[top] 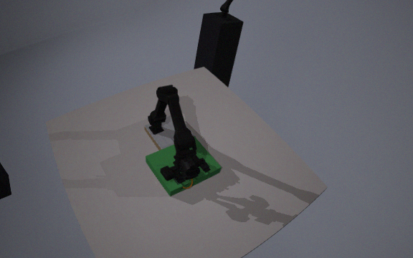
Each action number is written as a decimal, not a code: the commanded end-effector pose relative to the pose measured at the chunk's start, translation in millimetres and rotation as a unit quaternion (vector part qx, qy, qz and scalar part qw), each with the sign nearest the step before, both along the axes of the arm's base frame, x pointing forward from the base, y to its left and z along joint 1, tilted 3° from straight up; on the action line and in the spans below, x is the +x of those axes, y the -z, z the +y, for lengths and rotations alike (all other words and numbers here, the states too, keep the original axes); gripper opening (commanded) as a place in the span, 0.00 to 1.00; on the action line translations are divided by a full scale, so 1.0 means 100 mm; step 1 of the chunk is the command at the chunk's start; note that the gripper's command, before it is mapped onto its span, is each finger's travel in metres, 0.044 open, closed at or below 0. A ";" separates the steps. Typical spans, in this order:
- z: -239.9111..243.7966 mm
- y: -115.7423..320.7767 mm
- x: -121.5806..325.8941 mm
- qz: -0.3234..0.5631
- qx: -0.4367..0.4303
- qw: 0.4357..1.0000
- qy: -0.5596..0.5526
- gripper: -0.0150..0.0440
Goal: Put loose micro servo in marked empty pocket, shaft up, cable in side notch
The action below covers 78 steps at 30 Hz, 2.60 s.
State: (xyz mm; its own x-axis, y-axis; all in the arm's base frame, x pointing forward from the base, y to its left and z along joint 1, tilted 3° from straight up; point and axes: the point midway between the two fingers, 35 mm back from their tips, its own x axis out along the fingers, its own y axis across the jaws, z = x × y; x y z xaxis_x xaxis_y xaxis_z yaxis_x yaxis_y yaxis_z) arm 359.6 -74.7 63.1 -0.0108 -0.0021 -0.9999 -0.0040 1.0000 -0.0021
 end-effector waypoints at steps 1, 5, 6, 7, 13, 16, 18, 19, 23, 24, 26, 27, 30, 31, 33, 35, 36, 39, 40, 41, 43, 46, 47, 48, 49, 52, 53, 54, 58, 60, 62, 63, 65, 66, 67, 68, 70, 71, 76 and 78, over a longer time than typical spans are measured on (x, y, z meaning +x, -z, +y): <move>0.00 0.04 0.00 -0.001 0.000 1.000 0.001 0.25; 0.00 0.07 0.00 -0.001 0.000 1.000 0.001 0.25; 0.00 0.08 0.00 -0.001 0.000 1.000 0.001 0.25; 0.00 0.09 0.00 -0.001 0.000 1.000 0.001 0.25; 0.00 0.14 0.00 -0.001 0.000 1.000 0.001 0.25; 0.00 0.12 0.00 -0.001 0.000 1.000 0.001 0.34; 0.00 0.12 0.00 -0.001 0.000 1.000 0.001 0.43; 0.00 0.12 -0.01 -0.001 0.000 1.000 0.001 0.48; 0.00 0.13 -0.01 -0.001 0.000 1.000 0.001 0.57; 0.00 0.10 -0.01 -0.001 0.000 1.000 0.001 0.57; 0.00 -0.01 0.00 -0.001 0.000 1.000 0.001 0.57; 0.00 -0.10 -0.01 -0.001 0.000 1.000 0.001 0.57; 0.01 -0.22 -0.05 -0.001 0.001 1.000 0.001 0.57; 0.01 -0.22 -0.05 -0.001 0.001 1.000 0.001 0.57; 0.01 -0.22 -0.05 -0.001 0.001 1.000 0.001 0.57; 0.01 -0.22 -0.05 -0.001 0.001 1.000 0.001 0.57; 0.01 -0.22 -0.05 -0.001 0.001 1.000 0.001 0.57; 0.01 -0.23 -0.10 0.001 0.000 1.000 0.001 0.66; 0.00 -0.27 -0.15 0.001 0.000 1.000 0.001 0.71; -0.01 -0.33 -0.21 0.001 0.000 1.000 0.001 0.75; -0.02 -0.47 -0.39 0.002 0.000 1.000 0.001 0.84; -0.02 -0.70 -0.77 0.003 0.000 1.000 0.001 0.97; -0.02 -0.77 -0.90 0.004 0.000 1.000 0.001 1.00; -0.01 -0.81 -0.98 0.004 0.000 1.000 0.001 1.00; -0.01 -0.84 -1.04 0.004 0.000 1.000 0.001 1.00; 0.00 -0.86 -1.09 0.005 0.000 1.000 0.001 1.00; 0.00 -0.86 -1.09 0.005 0.000 1.000 0.001 1.00; 0.00 -0.86 -1.09 0.005 0.000 1.000 0.001 1.00; 0.00 -0.91 -1.09 0.004 0.000 1.000 0.001 1.00; 0.00 -1.02 -1.07 0.003 0.000 1.000 0.001 1.00; 0.00 -1.16 -1.06 0.002 0.001 1.000 0.002 1.00; 0.00 -1.24 -1.06 0.002 0.001 1.000 0.002 1.00; 0.01 -1.31 -1.06 0.001 0.001 1.000 0.002 1.00; 0.01 -1.31 -1.06 0.001 0.001 1.000 0.002 1.00; 0.01 -1.31 -1.06 0.001 0.001 1.000 0.002 1.00; 0.01 -1.31 -1.06 0.001 0.001 1.000 0.002 1.00; 0.01 -1.31 -1.06 0.001 0.001 1.000 0.002 1.00; 0.01 -1.31 -1.06 0.001 0.001 1.000 0.002 1.00; 0.01 -1.31 -1.06 0.001 0.001 1.000 0.002 1.00; 0.01 -1.31 -1.06 0.001 0.001 1.000 0.002 1.00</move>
